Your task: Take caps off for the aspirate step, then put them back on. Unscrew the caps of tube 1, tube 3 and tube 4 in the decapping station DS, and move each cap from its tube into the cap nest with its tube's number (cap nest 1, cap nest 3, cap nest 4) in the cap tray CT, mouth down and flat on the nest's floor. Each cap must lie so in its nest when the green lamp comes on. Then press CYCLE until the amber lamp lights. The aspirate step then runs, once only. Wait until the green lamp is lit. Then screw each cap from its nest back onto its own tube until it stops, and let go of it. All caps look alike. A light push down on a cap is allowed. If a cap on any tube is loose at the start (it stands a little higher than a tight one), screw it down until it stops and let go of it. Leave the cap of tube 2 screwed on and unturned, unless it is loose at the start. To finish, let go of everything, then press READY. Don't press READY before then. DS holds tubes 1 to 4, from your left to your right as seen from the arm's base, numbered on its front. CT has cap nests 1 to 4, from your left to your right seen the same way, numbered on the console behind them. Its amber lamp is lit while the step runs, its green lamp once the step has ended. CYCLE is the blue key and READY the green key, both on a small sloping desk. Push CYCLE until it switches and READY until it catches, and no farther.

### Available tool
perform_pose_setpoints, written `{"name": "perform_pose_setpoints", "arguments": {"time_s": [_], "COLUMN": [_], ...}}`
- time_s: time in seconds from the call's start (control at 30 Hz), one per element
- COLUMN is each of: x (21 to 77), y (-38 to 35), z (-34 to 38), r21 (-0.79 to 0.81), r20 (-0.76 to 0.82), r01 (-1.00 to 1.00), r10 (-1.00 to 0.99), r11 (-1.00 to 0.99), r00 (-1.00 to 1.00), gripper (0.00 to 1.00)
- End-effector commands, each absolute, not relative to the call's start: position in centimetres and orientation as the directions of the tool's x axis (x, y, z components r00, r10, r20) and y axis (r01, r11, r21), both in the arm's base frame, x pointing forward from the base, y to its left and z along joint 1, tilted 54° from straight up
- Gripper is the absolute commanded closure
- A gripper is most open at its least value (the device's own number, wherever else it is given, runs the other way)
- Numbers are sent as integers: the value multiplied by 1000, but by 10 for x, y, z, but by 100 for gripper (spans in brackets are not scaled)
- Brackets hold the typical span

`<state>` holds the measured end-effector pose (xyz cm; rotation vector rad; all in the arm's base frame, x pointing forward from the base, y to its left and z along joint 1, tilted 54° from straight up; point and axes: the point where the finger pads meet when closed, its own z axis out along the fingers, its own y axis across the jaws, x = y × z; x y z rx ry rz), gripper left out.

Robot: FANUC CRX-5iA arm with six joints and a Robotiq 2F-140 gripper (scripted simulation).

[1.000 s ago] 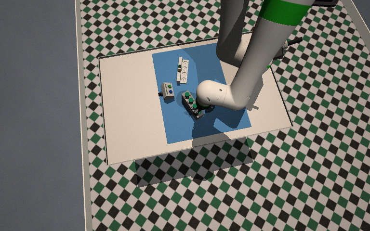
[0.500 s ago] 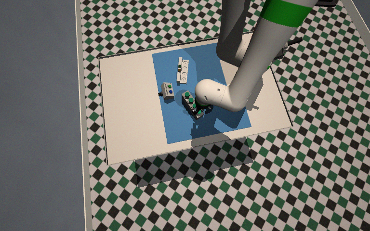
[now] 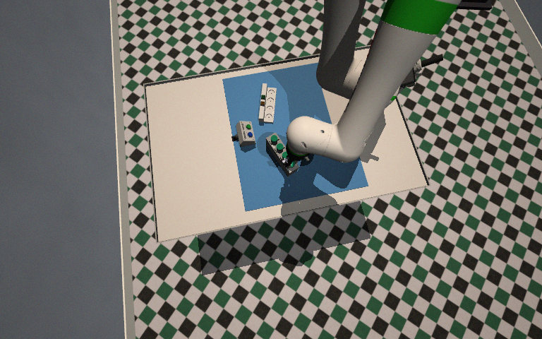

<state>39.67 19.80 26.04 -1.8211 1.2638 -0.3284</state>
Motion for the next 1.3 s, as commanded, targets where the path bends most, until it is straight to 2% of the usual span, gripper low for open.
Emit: {"name": "perform_pose_setpoints", "arguments": {"time_s": [0.0, 0.9, 1.0, 1.07, 1.17, 1.27], "x": [397, 374, 382, 382, 387, 389], "y": [198, 180, 159, 159, 144, 137], "z": [261, 281, 271, 271, 264, 261], "r21": [-771, -771, -809, -809, -806, -796], "r20": [-249, -249, -50, -50, 85, 151], "r01": [-628, -628, -497, -497, -392, -336], "r10": [-858, -858, -805, -805, -742, -702], "r11": [-105, -105, -314, -314, -443, -504], "r00": [449, 449, 591, 591, 665, 695], "gripper": [100, 100, 100, 100, 100, 100]}}
